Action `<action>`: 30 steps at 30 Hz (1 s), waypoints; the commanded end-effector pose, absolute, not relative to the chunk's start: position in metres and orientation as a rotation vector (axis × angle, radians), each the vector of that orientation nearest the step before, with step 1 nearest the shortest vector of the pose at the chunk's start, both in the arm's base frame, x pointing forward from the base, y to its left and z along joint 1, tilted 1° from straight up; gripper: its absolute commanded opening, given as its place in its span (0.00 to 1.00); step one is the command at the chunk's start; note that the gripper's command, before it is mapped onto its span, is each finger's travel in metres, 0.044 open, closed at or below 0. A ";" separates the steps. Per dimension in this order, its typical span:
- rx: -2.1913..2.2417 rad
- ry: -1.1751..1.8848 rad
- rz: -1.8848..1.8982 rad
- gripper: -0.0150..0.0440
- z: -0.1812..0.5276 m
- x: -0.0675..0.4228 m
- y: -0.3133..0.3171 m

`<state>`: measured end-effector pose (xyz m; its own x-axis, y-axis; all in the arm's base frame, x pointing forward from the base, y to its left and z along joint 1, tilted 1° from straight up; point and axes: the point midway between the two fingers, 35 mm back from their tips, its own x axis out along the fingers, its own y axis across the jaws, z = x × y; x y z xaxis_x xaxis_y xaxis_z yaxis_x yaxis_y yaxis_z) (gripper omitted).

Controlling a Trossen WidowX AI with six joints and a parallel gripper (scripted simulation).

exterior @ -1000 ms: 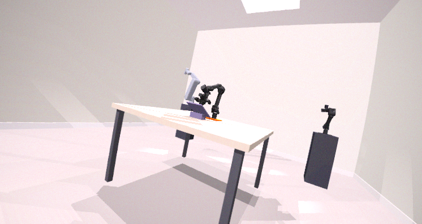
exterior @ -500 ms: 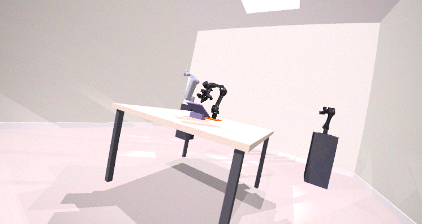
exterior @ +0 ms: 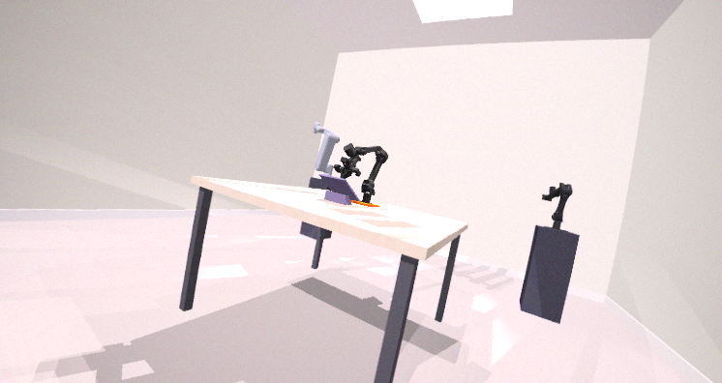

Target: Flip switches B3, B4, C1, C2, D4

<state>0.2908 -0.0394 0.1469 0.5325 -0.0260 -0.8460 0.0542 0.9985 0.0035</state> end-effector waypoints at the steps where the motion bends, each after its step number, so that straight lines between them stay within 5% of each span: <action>1: 0.032 1.019 -0.044 0.25 0.138 0.292 -0.039; 30: 0.032 1.019 -0.044 0.25 0.126 0.299 -0.039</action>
